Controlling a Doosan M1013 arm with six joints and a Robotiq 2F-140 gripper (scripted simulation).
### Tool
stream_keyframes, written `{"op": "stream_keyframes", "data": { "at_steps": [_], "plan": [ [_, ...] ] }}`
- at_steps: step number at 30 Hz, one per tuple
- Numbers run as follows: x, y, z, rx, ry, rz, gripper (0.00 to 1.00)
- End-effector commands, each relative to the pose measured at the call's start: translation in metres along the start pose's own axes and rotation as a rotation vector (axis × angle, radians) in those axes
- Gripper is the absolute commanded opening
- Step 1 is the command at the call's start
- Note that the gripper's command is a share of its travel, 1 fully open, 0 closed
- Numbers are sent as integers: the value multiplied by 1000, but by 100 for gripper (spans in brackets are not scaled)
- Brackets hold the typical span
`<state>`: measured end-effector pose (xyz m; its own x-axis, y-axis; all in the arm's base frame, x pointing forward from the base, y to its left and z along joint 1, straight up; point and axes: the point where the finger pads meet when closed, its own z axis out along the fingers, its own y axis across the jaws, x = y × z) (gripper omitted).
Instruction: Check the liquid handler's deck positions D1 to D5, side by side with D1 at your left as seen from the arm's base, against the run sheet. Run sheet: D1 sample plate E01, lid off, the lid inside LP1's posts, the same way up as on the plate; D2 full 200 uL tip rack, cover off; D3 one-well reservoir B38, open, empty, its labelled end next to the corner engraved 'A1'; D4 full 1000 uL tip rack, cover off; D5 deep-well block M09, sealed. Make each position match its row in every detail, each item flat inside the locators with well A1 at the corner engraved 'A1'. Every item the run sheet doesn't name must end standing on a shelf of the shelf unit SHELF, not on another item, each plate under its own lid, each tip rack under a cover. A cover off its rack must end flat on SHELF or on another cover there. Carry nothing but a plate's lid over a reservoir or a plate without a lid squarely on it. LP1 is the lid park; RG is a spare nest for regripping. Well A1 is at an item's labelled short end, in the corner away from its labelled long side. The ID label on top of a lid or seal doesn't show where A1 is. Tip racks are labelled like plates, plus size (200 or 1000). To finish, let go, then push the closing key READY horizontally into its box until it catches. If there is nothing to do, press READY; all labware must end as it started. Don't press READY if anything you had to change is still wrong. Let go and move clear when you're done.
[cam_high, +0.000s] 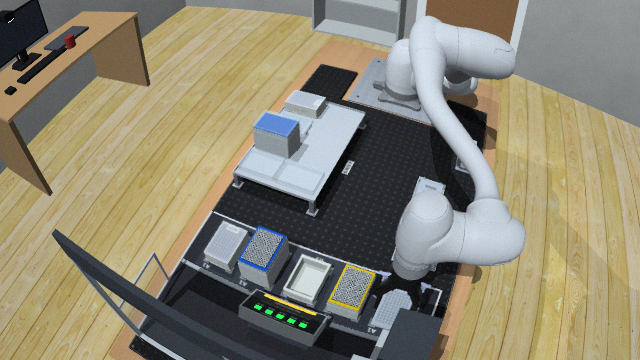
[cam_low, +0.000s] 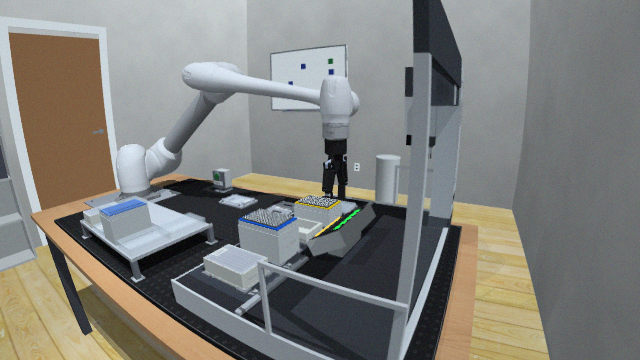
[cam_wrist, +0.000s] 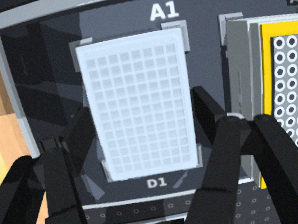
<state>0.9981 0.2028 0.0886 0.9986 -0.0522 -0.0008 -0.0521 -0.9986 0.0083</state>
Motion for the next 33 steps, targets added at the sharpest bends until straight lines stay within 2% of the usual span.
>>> {"op": "stream_keyframes", "data": {
  "at_steps": [1, 10, 33],
  "plan": [
    [0, 0, -2, 1, 2, 0, 66],
    [0, 0, -5, 1, 2, 0, 66],
    [0, 0, -40, 1, 2, 0, 66]
  ]
}}
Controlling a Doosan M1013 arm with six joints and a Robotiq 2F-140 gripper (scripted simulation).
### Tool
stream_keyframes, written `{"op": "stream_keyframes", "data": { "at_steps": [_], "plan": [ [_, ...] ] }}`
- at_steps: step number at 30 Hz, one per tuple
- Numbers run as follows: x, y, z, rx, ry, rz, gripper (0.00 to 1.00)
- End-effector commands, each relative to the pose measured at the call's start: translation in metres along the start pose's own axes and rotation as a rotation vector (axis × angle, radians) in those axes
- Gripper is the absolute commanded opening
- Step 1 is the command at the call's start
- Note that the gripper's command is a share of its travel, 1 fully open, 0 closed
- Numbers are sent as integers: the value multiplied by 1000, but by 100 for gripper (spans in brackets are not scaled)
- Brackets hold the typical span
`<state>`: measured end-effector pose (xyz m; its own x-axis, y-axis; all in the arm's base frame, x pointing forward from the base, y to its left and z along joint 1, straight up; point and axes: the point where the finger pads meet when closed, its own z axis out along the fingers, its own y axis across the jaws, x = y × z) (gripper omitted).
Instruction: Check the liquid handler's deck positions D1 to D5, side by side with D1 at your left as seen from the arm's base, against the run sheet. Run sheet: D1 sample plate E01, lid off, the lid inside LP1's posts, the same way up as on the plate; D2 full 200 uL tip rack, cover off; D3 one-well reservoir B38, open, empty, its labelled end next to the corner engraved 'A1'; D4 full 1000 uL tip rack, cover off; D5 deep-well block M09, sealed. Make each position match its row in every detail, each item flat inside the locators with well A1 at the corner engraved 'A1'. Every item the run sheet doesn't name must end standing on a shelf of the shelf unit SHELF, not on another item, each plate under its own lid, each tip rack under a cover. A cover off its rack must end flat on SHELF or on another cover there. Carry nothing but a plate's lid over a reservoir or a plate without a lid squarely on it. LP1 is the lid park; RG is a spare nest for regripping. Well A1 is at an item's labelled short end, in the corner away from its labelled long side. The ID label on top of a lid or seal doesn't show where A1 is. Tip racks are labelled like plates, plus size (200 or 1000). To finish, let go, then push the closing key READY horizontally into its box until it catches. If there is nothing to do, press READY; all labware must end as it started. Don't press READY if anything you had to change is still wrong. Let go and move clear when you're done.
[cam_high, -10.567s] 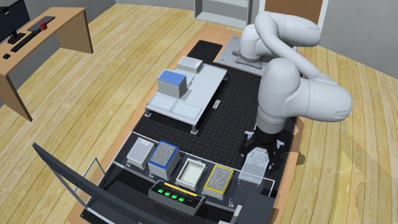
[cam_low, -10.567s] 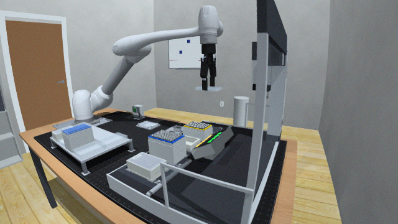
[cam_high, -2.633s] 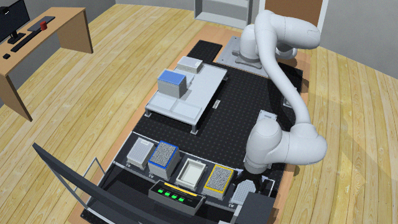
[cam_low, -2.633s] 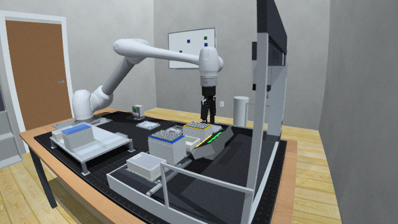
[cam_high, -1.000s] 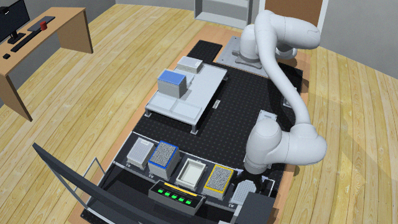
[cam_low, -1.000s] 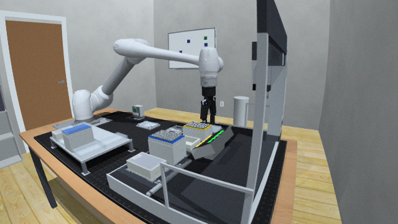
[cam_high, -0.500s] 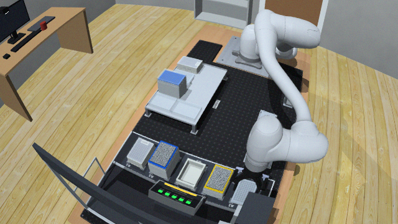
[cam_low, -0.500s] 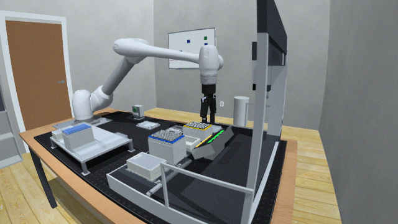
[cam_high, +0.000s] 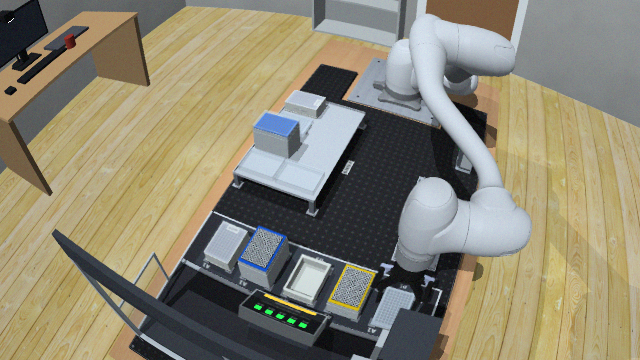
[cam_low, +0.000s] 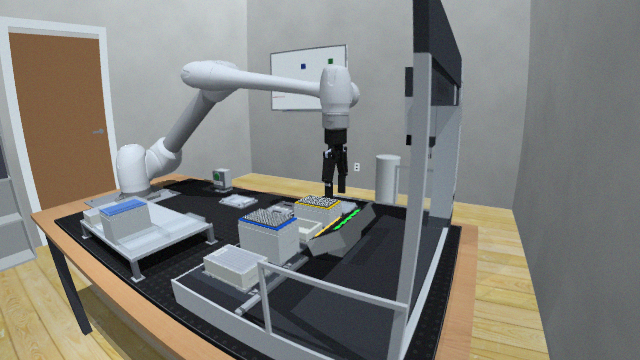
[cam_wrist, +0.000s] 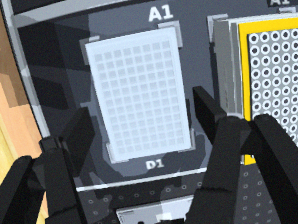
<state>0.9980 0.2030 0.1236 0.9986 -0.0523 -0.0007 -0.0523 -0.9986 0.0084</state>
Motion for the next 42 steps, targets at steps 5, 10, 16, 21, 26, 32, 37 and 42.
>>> {"op": "stream_keyframes", "data": {
  "at_steps": [5, 10, 16, 21, 26, 32, 37, 42],
  "plan": [
    [0, 0, -13, 1, 2, 0, 66],
    [0, 0, -20, 1, 2, 0, 66],
    [0, 0, -28, 1, 2, 0, 66],
    [0, 0, -37, 1, 2, 0, 66],
    [0, 0, -45, 1, 2, 0, 66],
    [0, 0, -52, 1, 2, 0, 66],
    [0, 0, -60, 1, 2, 0, 66],
    [0, 0, -68, 1, 2, 0, 66]
  ]
}}
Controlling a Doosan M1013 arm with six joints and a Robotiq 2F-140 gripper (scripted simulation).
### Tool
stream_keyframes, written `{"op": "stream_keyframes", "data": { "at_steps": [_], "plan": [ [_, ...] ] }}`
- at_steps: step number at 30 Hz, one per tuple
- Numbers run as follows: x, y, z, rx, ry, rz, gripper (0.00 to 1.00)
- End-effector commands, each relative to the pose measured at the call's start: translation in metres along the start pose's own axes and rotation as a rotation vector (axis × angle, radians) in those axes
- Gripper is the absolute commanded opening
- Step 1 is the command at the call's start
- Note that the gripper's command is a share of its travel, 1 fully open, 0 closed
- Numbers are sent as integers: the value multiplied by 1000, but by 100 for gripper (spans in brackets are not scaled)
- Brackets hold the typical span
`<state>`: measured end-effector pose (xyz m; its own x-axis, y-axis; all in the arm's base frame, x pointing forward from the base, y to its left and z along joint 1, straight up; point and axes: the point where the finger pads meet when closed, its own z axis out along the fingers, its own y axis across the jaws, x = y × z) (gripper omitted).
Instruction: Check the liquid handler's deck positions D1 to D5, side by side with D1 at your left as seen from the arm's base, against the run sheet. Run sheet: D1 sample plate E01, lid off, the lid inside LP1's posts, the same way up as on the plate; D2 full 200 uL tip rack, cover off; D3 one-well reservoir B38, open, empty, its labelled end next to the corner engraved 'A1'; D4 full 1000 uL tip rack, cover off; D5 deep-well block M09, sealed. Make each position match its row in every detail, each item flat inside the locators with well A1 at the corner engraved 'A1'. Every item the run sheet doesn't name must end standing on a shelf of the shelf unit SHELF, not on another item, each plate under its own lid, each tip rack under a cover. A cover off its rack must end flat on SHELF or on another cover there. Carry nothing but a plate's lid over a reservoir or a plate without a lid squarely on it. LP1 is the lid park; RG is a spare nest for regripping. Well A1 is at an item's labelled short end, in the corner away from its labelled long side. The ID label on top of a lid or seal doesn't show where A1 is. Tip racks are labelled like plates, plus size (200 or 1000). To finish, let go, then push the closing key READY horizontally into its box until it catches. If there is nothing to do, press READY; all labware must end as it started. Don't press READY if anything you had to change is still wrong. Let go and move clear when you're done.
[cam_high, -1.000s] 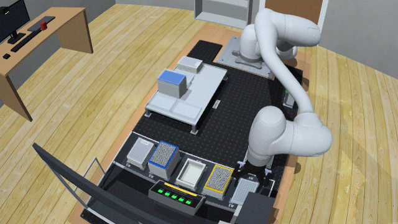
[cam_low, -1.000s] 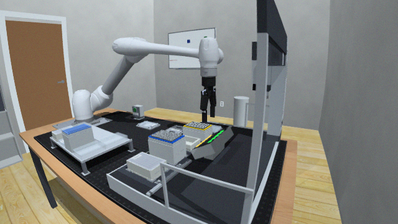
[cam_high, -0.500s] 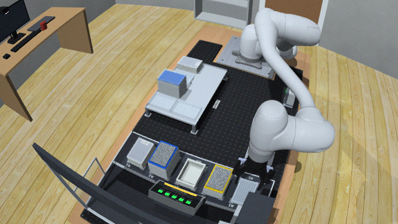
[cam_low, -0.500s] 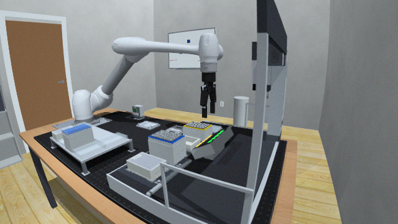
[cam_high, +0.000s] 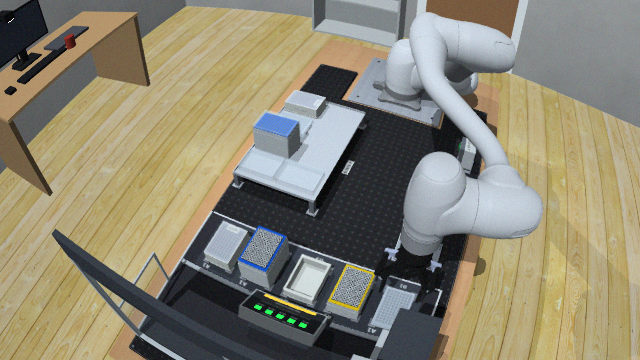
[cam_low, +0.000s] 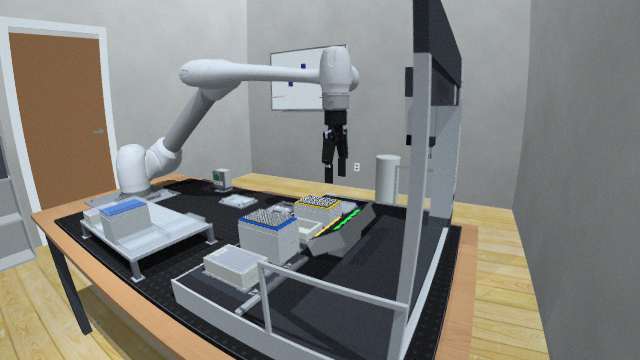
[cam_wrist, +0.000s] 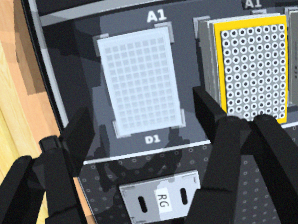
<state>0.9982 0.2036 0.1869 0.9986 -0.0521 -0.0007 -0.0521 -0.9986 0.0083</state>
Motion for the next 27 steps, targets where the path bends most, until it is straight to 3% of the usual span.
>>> {"op": "stream_keyframes", "data": {
  "at_steps": [1, 27],
  "plan": [
    [0, 0, -7, 1, 2, 0, 66],
    [0, 0, -43, 1, 2, 0, 66]
  ]
}}
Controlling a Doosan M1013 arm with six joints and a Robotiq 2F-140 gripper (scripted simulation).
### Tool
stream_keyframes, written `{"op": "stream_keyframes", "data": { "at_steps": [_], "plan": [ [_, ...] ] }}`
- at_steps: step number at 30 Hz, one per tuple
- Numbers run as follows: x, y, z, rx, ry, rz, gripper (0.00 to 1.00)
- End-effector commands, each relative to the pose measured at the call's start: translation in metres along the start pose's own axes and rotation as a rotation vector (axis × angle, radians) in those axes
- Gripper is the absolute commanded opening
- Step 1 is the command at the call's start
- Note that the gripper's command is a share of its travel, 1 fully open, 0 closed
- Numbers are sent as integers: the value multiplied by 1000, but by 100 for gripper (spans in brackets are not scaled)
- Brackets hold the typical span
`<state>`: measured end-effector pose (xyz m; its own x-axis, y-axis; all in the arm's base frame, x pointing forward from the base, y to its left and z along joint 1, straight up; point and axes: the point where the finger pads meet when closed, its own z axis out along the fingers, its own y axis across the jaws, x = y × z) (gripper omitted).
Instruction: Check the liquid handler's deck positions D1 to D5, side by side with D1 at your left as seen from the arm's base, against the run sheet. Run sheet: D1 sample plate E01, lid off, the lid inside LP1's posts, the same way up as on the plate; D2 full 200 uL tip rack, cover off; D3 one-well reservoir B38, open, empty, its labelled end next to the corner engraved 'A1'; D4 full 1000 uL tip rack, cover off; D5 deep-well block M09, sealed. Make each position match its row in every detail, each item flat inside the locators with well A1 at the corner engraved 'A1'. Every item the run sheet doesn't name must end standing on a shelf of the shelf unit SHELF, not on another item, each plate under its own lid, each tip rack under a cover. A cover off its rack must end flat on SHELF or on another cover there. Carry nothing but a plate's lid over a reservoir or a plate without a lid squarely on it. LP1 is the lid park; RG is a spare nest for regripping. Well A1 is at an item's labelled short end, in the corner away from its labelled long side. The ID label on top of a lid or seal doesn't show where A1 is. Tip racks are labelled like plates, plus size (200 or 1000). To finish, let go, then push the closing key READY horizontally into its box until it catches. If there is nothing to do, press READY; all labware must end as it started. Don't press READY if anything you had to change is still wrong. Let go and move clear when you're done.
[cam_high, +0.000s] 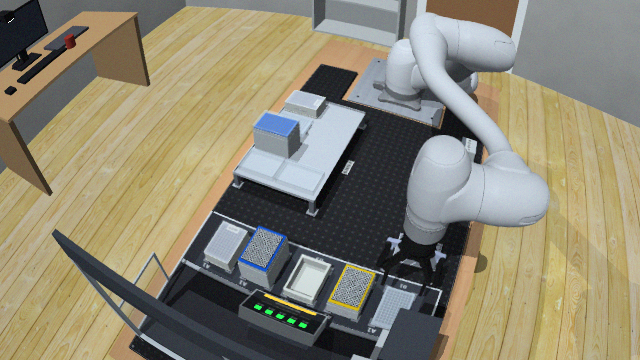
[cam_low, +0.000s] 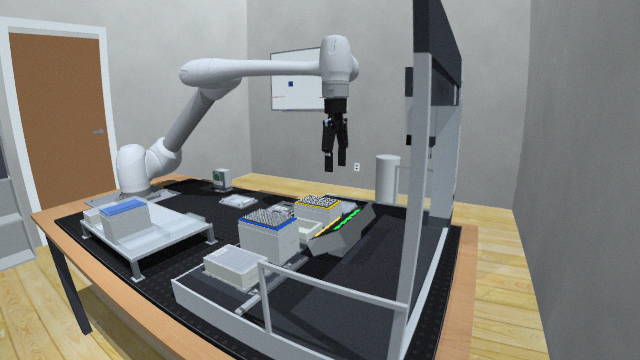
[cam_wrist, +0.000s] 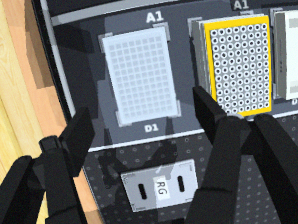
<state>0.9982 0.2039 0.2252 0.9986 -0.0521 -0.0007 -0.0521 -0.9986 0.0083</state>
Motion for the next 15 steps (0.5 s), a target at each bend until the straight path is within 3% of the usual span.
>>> {"op": "stream_keyframes", "data": {
  "at_steps": [1, 15],
  "plan": [
    [0, 0, -7, 1, 2, 0, 66],
    [0, 0, -27, 1, 2, 0, 66]
  ]
}}
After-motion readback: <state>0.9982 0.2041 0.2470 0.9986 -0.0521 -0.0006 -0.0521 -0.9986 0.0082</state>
